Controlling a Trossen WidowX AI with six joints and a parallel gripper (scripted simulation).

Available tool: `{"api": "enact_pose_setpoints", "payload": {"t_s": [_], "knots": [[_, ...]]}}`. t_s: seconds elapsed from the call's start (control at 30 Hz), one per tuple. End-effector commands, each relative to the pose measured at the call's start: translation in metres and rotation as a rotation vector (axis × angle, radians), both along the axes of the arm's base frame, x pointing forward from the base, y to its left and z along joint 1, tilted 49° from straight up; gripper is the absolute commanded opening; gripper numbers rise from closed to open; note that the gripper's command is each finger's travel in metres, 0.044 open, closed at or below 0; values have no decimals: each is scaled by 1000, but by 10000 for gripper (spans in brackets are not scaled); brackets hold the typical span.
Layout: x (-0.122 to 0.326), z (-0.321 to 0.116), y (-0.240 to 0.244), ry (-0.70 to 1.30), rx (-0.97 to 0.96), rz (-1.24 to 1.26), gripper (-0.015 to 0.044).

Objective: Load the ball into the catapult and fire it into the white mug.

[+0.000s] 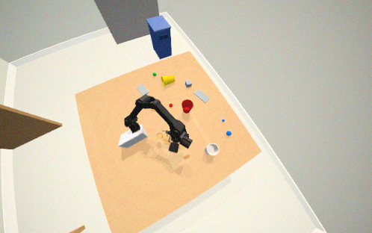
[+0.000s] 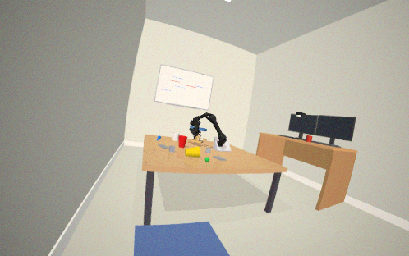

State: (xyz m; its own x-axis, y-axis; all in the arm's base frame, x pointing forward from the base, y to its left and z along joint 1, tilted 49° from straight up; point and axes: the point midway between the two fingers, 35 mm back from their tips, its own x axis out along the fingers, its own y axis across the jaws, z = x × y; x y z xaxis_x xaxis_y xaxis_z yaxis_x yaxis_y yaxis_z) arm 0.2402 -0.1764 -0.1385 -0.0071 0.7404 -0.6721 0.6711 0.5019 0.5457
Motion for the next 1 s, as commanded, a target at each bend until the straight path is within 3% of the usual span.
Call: {"api": "enact_pose_setpoints", "payload": {"t_s": [0.0, 0.97], "knots": [[1, 0, -1, -4, -6, 2, 0], [1, -28, 31, 1, 0, 12, 0]]}}
